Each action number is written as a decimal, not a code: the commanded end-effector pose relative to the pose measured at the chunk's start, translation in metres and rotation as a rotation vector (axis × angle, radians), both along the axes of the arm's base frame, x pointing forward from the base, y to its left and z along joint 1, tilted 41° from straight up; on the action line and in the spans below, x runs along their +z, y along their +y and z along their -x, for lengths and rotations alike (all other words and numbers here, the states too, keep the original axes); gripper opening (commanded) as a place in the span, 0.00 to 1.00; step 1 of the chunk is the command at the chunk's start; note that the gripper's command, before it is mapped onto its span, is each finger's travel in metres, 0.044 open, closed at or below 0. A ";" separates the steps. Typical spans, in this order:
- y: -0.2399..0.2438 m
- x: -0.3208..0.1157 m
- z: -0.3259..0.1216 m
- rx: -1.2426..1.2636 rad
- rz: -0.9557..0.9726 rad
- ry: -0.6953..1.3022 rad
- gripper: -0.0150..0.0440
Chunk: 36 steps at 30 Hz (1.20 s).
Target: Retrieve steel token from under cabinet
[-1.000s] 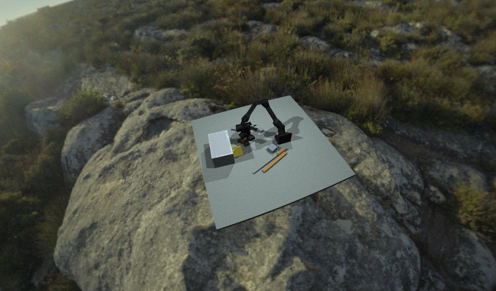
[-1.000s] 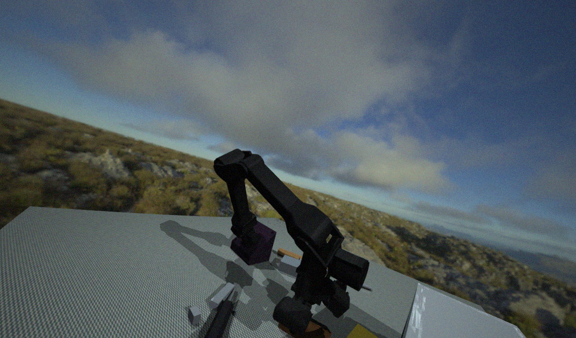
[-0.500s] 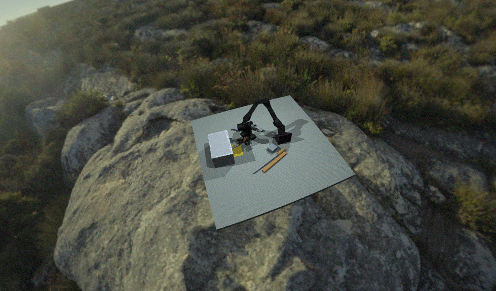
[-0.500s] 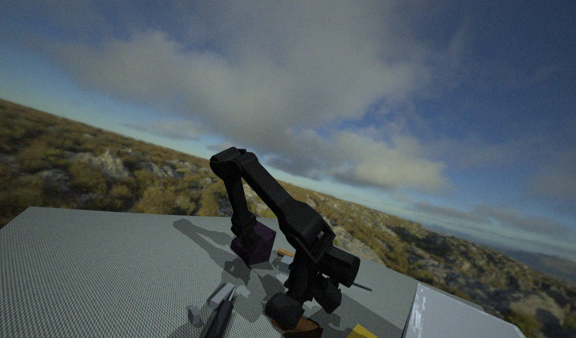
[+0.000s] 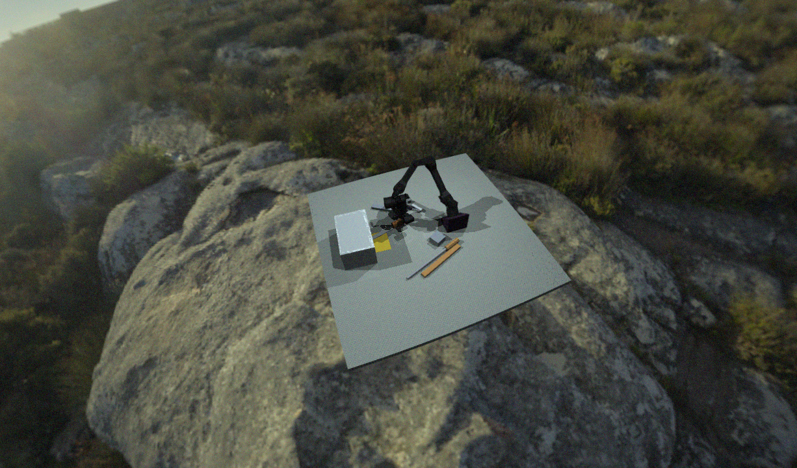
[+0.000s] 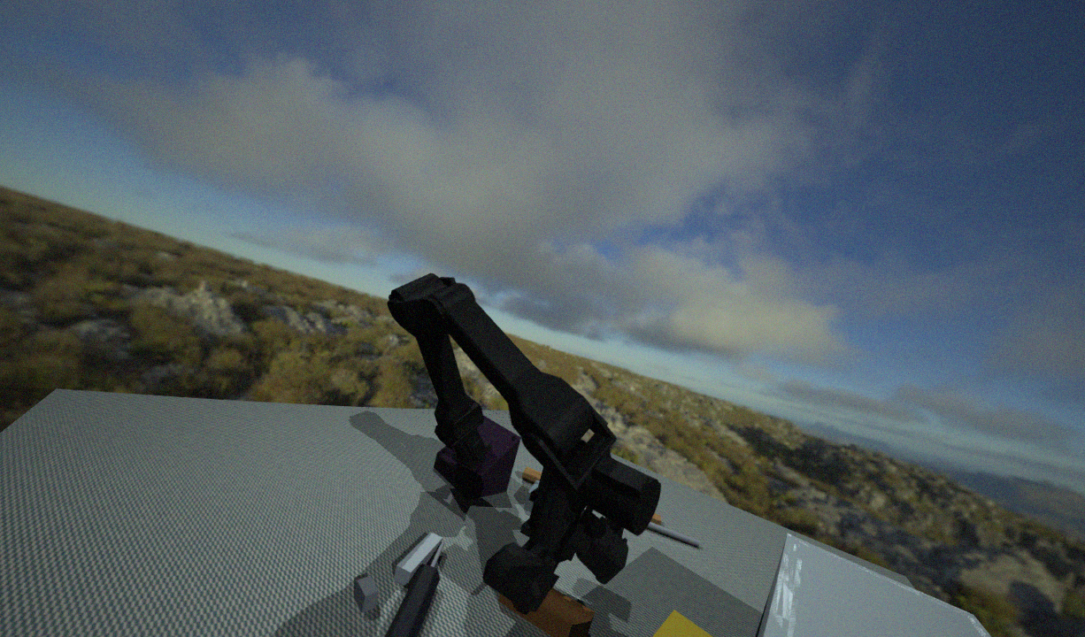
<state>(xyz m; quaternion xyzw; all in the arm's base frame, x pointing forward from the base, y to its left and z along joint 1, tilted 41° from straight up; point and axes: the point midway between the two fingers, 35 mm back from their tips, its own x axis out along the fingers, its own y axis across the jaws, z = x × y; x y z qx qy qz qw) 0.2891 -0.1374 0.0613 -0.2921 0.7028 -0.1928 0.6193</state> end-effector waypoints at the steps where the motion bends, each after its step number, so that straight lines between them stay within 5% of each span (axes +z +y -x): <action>1: -0.001 0.001 0.008 0.002 0.001 0.008 0.25; 36: -0.007 0.009 0.050 0.002 0.002 0.011 0.25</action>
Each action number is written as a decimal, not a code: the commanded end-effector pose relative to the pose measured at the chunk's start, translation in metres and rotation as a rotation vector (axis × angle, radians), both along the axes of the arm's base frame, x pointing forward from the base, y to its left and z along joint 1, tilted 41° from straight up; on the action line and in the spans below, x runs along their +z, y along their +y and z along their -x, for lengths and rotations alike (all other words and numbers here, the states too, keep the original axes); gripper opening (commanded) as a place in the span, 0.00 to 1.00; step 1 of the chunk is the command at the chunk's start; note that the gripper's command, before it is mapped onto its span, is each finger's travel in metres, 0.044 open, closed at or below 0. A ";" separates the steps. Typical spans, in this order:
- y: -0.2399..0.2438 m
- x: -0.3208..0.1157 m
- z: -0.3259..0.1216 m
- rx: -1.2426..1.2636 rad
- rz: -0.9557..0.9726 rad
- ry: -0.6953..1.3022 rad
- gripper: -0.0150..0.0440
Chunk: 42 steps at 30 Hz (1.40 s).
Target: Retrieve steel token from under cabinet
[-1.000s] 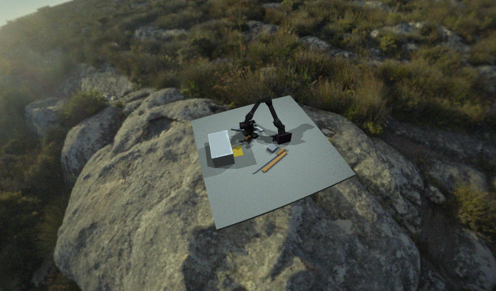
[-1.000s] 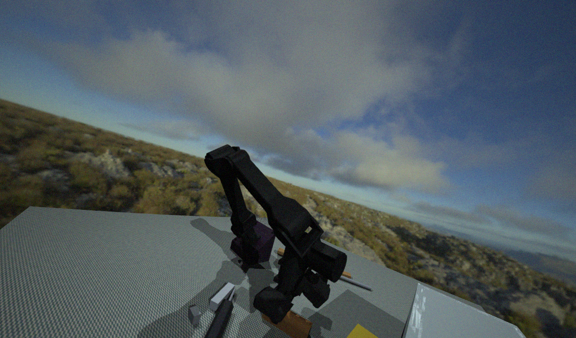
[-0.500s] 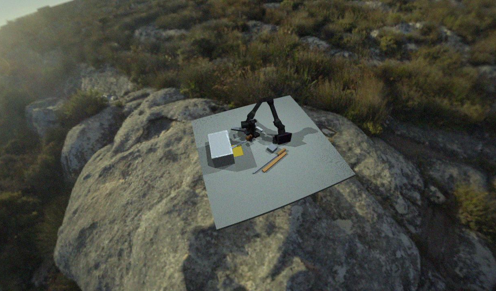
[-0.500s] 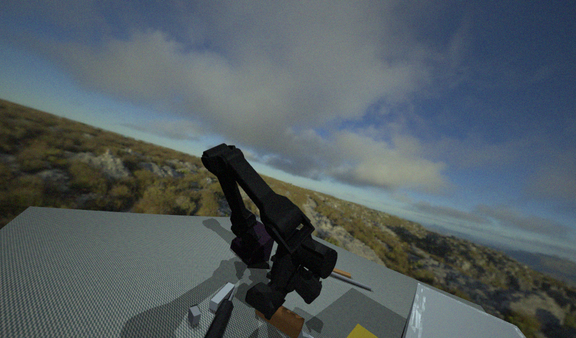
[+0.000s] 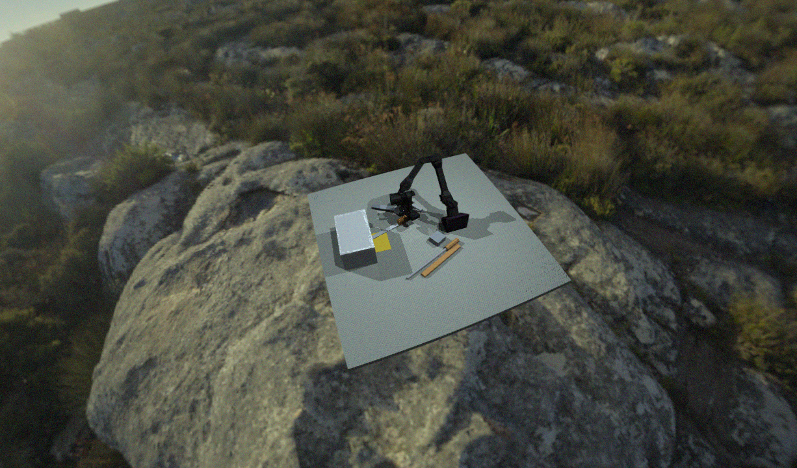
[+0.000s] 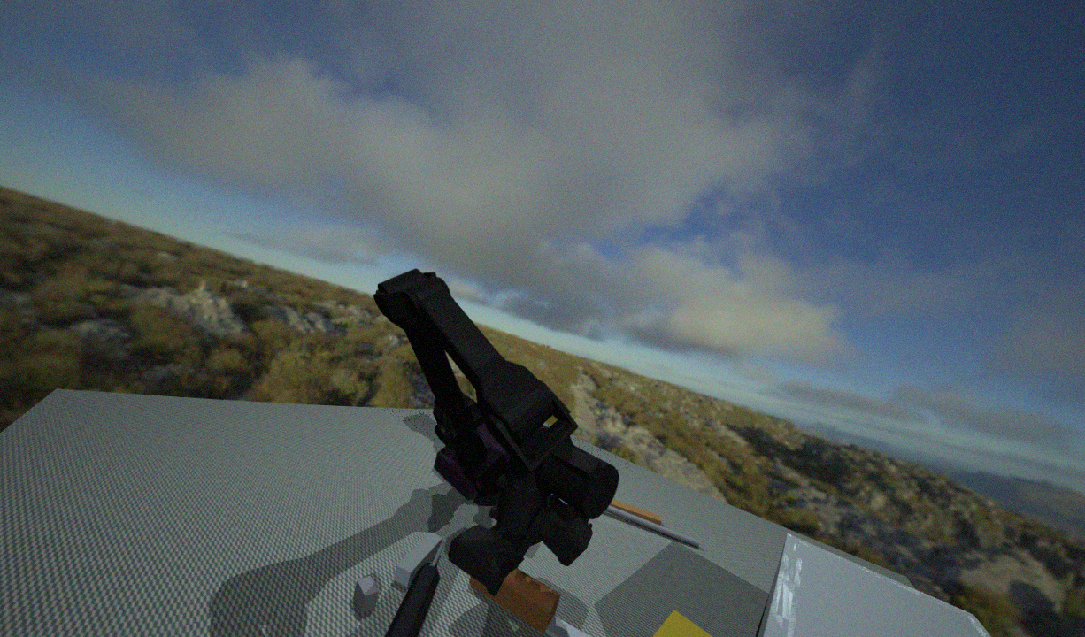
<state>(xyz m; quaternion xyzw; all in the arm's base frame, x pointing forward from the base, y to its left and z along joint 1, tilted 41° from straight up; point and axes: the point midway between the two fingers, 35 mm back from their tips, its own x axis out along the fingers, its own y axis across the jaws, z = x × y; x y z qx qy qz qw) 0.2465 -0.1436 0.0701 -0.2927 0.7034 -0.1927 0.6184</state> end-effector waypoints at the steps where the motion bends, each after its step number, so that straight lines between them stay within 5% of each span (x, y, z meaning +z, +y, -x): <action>1: -0.001 0.001 0.008 0.002 0.001 0.009 0.25; 40: -0.017 0.021 0.026 0.007 0.002 0.014 0.25; 42: -0.015 0.017 0.026 0.012 -0.003 0.021 0.34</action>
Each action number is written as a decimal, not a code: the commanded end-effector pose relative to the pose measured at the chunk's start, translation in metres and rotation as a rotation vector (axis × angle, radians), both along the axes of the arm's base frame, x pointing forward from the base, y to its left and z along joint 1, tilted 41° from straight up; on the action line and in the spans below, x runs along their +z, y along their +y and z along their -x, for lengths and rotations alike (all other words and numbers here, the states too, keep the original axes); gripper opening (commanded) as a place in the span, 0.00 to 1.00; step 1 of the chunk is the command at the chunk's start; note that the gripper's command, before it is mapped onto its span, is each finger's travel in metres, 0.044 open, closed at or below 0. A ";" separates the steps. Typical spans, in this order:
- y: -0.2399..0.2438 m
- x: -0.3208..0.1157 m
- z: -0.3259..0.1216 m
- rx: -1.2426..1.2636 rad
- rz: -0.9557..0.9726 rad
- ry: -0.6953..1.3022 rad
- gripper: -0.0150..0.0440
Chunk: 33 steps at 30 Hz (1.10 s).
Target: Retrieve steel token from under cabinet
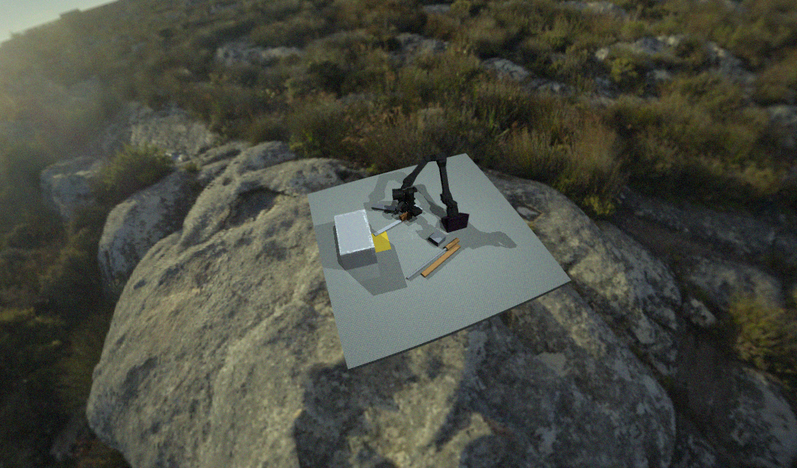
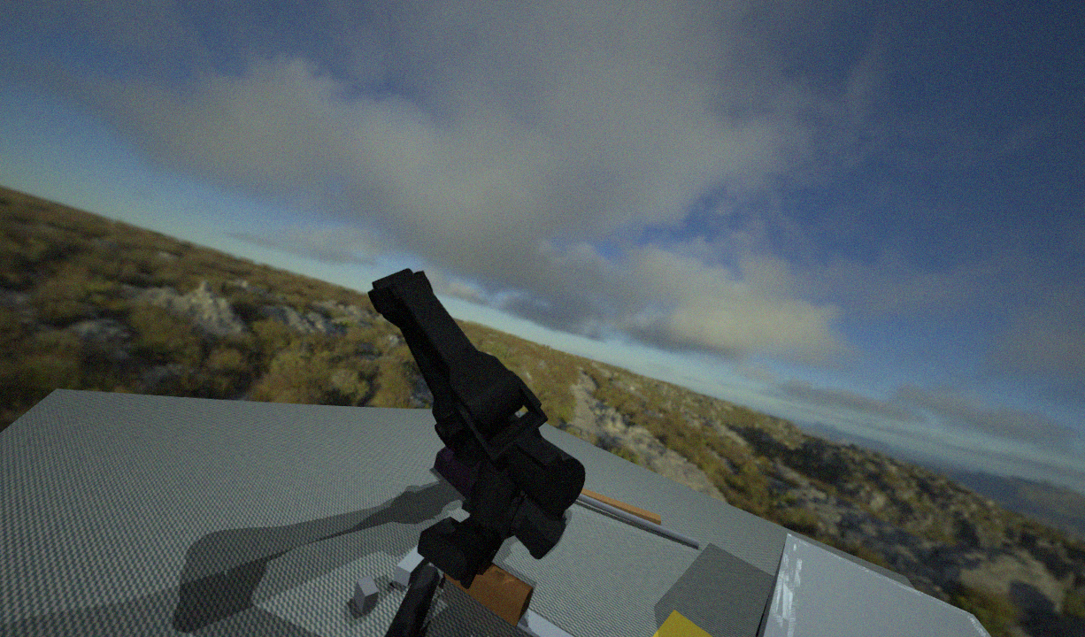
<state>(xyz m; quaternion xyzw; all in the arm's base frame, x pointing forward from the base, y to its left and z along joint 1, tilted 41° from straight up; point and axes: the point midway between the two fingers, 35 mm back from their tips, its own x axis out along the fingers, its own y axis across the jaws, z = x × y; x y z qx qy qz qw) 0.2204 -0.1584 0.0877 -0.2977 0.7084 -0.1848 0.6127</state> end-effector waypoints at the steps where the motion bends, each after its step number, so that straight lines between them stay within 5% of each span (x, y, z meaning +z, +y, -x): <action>1: 0.000 0.000 0.000 0.000 0.000 0.000 0.39; 6: 0.000 0.000 0.000 0.000 0.000 0.000 0.59; 11: 0.000 0.000 0.000 0.000 0.000 -0.001 0.59; 14: 0.000 0.000 0.000 0.001 0.005 -0.002 0.71; 33: -0.003 -0.003 0.004 0.004 0.005 0.001 0.71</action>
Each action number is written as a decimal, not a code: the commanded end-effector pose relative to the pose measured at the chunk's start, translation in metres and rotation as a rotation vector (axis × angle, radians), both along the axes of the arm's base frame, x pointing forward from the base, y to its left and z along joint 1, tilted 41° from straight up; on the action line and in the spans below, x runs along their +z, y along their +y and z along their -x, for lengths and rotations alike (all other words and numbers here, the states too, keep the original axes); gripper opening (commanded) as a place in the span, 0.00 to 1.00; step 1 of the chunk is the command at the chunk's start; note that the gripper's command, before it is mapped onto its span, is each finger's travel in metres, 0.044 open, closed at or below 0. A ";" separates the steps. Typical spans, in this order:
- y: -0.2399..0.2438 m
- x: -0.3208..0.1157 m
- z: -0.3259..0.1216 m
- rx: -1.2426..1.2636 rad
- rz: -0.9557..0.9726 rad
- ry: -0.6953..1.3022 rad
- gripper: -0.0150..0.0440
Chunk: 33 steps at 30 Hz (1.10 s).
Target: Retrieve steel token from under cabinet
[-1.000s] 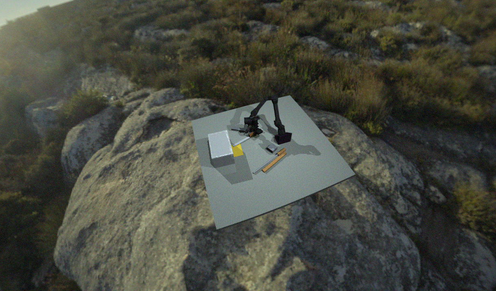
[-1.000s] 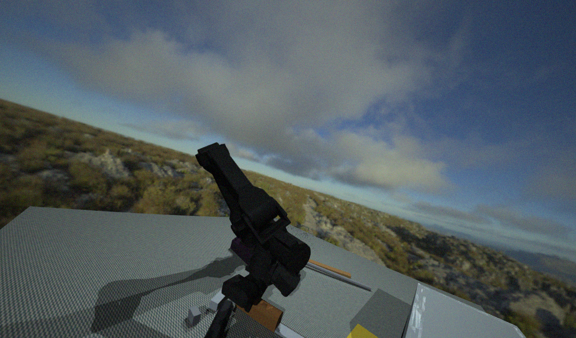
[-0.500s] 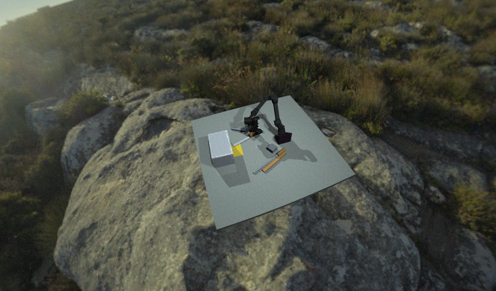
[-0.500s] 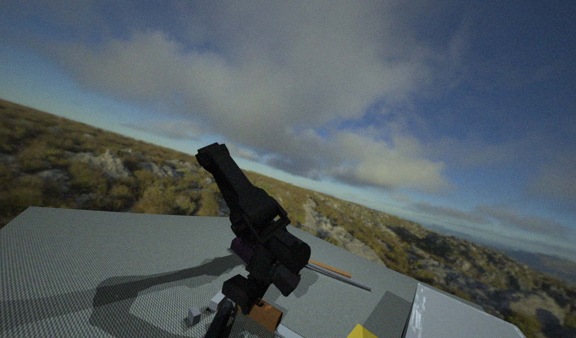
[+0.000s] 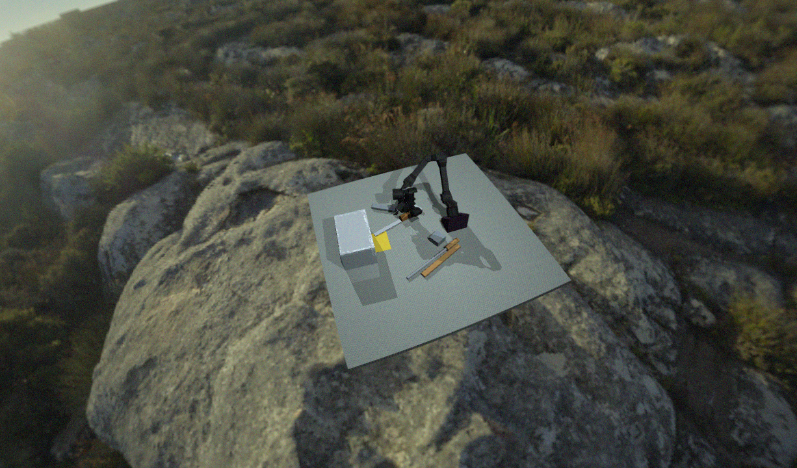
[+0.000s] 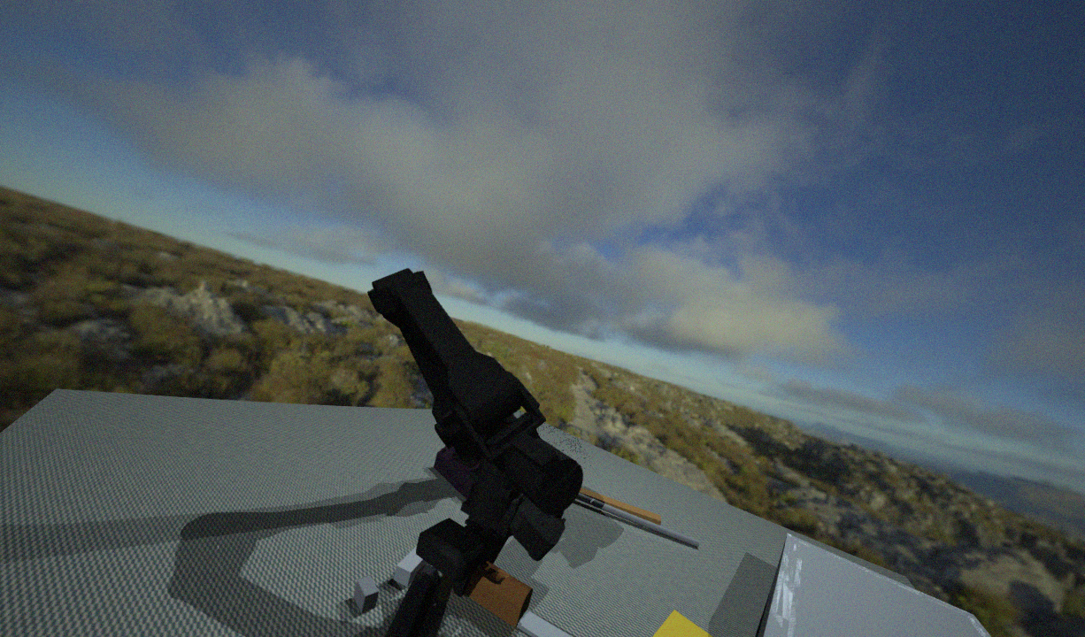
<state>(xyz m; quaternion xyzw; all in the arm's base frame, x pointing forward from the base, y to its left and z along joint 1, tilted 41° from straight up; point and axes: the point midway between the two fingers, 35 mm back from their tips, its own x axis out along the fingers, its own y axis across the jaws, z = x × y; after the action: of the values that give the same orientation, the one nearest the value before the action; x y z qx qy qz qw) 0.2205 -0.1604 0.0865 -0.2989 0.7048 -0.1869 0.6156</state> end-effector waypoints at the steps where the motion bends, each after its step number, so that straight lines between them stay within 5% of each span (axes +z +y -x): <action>1: 0.000 0.000 0.000 0.000 0.000 0.000 0.67; 5: 0.000 0.000 0.000 0.000 0.000 0.000 0.49; 13: 0.000 0.000 0.000 0.000 0.000 0.000 0.40; 16: 0.000 0.000 0.000 0.000 0.000 0.000 0.26; 33: 0.001 -0.002 -0.013 -0.006 0.001 -0.001 0.25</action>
<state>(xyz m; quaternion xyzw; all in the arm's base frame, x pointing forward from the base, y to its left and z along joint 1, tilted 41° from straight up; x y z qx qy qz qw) 0.2281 -0.1591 0.0846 -0.2980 0.7058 -0.1858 0.6152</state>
